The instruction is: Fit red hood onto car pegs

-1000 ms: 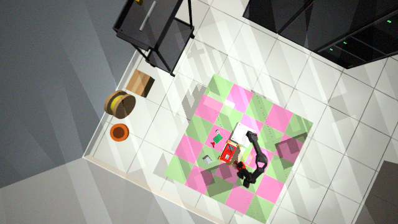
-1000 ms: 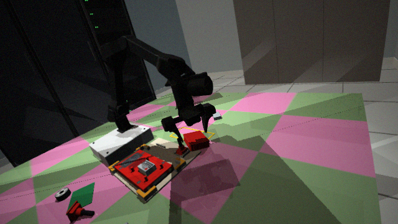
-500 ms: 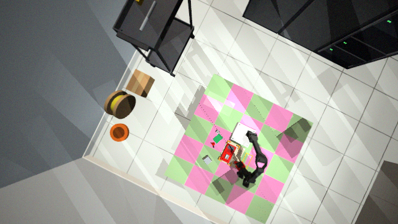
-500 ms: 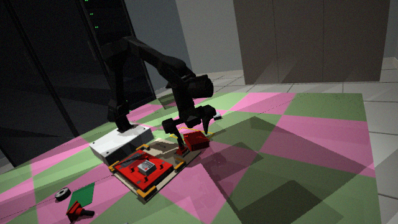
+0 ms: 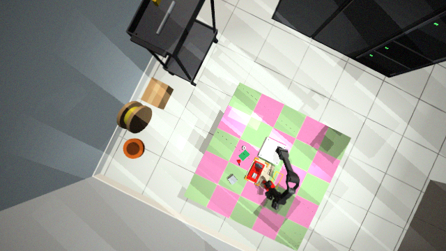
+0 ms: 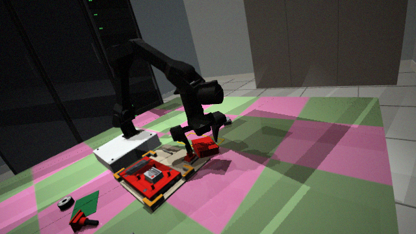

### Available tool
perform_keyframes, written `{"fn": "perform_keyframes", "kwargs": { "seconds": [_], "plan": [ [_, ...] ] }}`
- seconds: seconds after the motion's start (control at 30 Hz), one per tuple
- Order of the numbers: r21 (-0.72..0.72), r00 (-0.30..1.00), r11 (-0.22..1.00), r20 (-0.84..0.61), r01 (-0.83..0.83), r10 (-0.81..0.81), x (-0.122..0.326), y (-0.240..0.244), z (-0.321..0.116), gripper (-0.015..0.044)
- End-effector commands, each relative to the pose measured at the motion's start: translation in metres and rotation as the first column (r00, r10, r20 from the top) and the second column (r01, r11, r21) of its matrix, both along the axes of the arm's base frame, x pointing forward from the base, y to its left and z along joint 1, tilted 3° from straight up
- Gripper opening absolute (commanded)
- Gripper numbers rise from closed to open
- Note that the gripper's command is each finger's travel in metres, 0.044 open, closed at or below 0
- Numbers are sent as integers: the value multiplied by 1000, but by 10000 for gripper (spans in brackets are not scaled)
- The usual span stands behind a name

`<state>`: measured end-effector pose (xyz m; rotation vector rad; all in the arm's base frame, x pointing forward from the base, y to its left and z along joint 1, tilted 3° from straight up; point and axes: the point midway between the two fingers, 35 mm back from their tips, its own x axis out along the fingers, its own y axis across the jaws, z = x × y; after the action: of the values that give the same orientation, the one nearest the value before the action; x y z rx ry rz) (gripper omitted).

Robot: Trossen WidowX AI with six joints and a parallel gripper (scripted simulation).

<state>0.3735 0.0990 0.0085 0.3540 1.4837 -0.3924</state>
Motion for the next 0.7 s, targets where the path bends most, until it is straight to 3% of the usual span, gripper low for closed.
{"fn": "perform_keyframes", "kwargs": {
  "seconds": [0.0, 0.67],
  "plan": [
    [-1, 1000, 1000, 0, -2, 2, 0, 0, -3, 440],
    [0, 1000, 1000, 0, 0, 0, 0, 0, -2, 327]
  ]
}}
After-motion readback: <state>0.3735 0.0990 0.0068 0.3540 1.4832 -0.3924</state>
